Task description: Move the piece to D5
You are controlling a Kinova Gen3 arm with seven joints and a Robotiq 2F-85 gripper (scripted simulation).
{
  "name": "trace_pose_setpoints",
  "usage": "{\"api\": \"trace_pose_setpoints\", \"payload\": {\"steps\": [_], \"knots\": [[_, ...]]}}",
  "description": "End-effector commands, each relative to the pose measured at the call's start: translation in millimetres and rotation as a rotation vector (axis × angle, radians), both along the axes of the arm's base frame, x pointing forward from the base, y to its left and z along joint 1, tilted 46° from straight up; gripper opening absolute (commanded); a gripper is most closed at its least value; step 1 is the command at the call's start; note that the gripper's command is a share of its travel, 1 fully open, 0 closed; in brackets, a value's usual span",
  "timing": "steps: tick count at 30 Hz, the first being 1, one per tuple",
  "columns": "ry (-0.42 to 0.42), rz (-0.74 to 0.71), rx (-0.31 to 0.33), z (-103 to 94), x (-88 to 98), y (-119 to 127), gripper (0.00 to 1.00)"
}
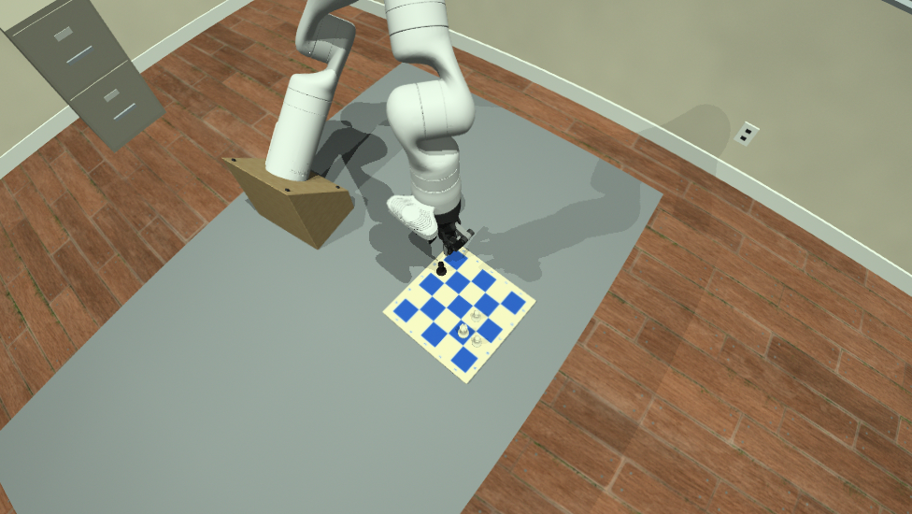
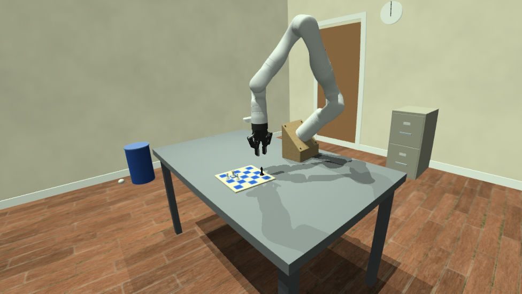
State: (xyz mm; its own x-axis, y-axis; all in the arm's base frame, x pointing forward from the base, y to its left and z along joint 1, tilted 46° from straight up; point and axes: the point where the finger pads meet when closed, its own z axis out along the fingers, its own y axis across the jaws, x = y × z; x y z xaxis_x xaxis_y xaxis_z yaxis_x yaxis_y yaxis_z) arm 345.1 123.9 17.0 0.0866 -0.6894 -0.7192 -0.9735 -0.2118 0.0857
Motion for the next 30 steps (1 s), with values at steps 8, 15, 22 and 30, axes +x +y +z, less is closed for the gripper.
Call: {"api": "trace_pose_setpoints", "payload": {"steps": [8, 15, 22, 30], "knots": [[-0.001, -0.001, -0.001, -0.9, 0.2, 1, 0.37], [0.0, 0.0, -0.002, -4.6, -1.0, 4, 0.37], [0.0, 0.0, -0.002, -10.6, -3.0, 10, 0.37], [0.0, 0.0, -0.002, -17.1, -5.1, 16, 0.37]]}}
